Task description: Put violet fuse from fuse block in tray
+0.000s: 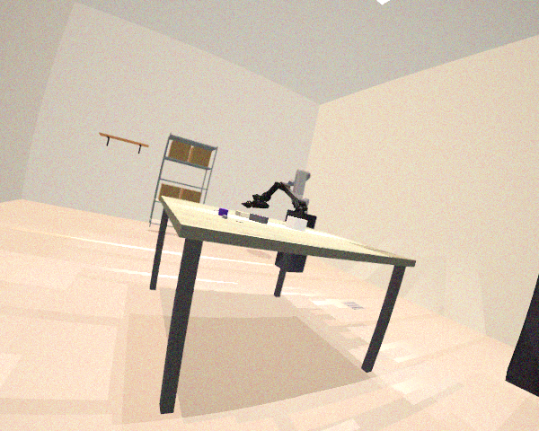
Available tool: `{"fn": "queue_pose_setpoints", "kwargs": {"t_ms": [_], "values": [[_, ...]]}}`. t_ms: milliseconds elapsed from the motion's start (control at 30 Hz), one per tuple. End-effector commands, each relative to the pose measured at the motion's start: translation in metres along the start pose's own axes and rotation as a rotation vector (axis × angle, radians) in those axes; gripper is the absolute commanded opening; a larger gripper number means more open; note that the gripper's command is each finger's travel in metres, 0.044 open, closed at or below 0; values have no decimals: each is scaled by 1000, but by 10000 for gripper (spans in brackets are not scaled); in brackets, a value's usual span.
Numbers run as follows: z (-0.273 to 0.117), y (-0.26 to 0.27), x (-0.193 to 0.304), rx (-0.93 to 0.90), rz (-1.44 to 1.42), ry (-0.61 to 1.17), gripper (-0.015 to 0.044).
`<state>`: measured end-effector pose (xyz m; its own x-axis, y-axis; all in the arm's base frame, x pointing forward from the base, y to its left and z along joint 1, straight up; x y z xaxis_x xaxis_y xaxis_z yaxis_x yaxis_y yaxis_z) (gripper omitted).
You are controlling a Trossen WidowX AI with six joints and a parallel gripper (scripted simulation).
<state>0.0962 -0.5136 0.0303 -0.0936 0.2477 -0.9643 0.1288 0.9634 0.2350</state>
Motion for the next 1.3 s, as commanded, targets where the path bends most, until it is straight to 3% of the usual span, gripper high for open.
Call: {"fn": "queue_pose_setpoints", "kwargs": {"t_ms": [0,167,233,400,600,933,1267], "values": [[0,1,-2,0,0,0,400],[-1,3,-11,0,0,0,400],[11,7,-9,-15,8,27,348],[85,53,-8,-108,73,220,216],[161,132,1,-201,113,488,71],[225,298,33,-266,34,973,71],[193,451,69,-180,-276,1355,71]]}}
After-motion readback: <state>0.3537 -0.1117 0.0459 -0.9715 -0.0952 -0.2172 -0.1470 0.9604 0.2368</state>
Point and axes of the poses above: the point midway between the two fingers, 35 mm back from their tips, its own z axis out along the fingers, its own y axis across the jaws, x = y × z, the point moved 1 cm from there along -z, back along the fingers, and after that the axes turned 8 degrees about z, right-handed, at the moved point
